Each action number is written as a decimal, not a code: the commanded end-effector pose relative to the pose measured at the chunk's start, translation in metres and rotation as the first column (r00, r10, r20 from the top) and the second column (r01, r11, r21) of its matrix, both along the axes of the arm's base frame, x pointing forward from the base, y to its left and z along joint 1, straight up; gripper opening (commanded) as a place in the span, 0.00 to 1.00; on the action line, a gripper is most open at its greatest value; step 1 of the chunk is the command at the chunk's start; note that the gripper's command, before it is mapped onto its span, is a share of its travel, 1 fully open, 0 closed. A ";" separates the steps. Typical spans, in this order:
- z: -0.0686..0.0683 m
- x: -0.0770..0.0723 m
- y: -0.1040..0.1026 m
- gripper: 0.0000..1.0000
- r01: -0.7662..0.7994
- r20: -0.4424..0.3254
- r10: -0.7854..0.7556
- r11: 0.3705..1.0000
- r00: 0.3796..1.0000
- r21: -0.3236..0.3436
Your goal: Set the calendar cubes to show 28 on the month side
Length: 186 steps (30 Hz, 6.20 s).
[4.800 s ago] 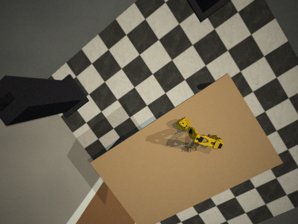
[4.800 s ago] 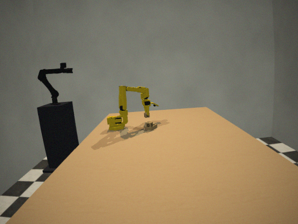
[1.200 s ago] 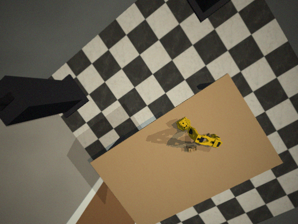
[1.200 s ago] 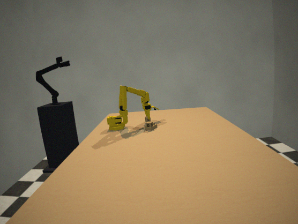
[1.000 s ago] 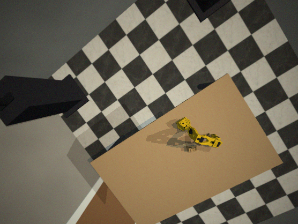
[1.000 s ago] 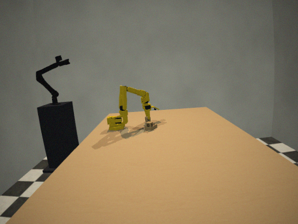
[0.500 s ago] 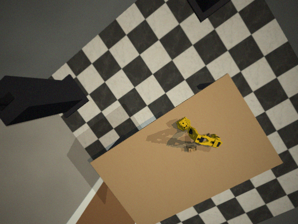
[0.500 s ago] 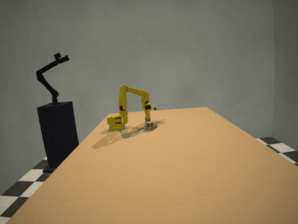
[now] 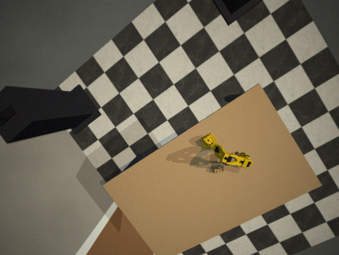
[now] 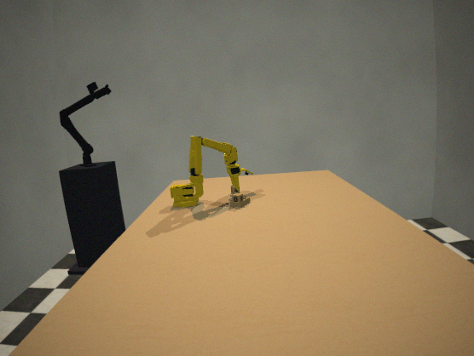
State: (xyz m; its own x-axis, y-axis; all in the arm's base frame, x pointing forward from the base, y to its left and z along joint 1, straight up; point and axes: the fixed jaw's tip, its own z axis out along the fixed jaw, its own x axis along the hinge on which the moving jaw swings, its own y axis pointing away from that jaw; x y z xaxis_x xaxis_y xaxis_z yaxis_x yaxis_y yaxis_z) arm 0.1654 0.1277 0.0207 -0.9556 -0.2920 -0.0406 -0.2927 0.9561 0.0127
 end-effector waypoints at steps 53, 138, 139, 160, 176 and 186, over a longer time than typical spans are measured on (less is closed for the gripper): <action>0.062 0.001 -0.001 0.36 0.015 0.017 -0.015 1.000 1.000 0.014; 0.140 -0.008 -0.008 0.35 -0.580 0.505 0.513 0.814 0.694 -0.031; 0.139 -0.009 -0.008 0.35 -0.606 0.505 0.544 0.794 0.670 -0.052; 0.127 -0.012 -0.015 0.35 -0.878 0.370 0.917 0.294 0.149 -0.377; 0.123 -0.012 -0.018 0.35 -0.886 0.288 0.957 0.103 -0.035 -0.451; 0.123 -0.012 -0.018 0.35 -0.886 0.283 0.958 0.093 -0.045 -0.455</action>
